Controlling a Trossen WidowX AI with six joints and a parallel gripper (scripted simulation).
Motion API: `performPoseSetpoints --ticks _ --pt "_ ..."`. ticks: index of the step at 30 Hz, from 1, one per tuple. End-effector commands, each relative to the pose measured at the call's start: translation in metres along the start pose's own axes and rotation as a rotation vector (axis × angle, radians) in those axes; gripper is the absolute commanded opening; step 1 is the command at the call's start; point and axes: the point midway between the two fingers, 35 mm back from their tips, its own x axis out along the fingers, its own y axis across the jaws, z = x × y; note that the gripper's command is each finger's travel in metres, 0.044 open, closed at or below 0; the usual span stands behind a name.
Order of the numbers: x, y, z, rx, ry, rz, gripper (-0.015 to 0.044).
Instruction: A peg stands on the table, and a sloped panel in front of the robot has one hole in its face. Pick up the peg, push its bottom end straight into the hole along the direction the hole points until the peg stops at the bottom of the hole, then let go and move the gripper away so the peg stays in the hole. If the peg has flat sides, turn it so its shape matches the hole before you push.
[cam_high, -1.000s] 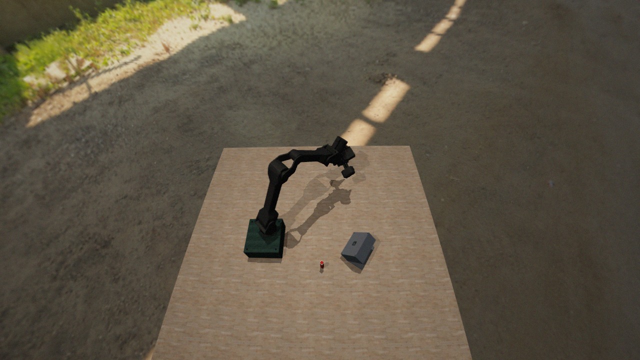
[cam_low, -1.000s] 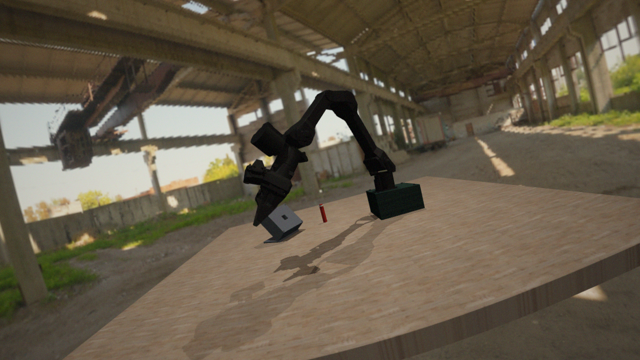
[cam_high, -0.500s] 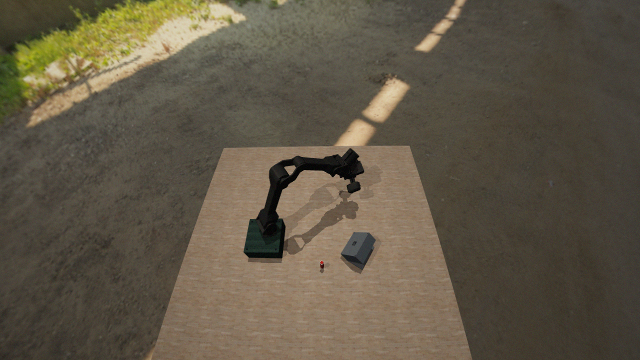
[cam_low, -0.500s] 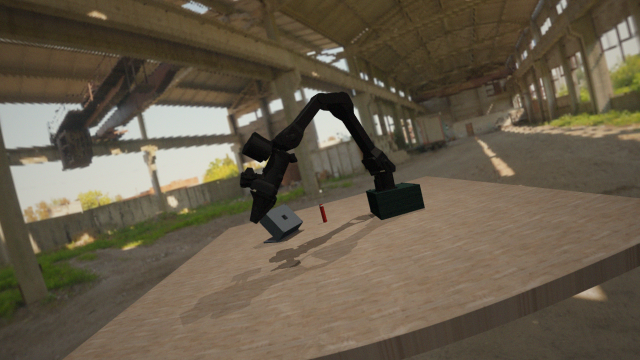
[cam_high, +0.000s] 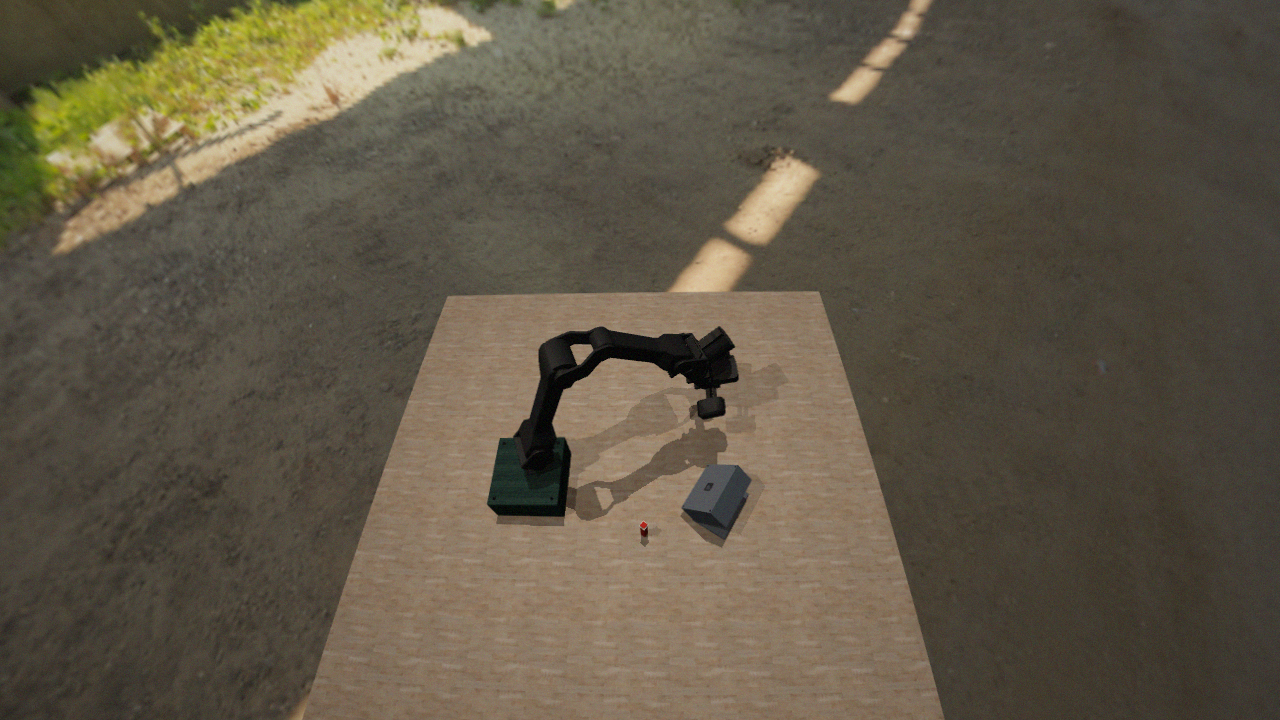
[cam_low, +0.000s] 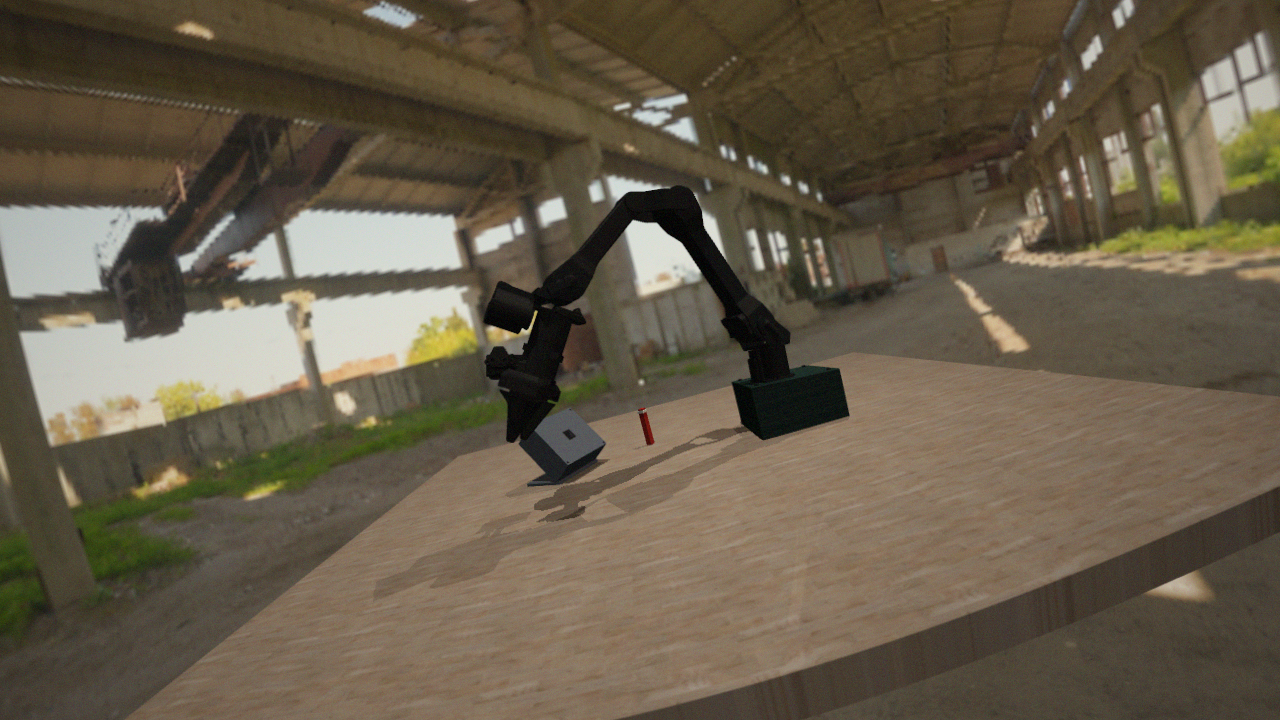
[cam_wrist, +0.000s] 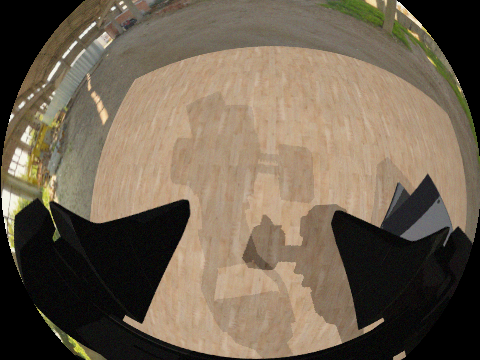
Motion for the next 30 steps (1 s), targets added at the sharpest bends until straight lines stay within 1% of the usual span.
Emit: performPoseSetpoints --ticks 1,15,30 --pt "-0.002 -0.03 -0.004 0.028 0.033 -0.044 0.044" --pt "-0.015 -0.111 -0.012 0.135 0.112 -0.153 0.044" --pt "-0.039 -0.188 -0.038 0.264 0.21 -0.248 0.044"
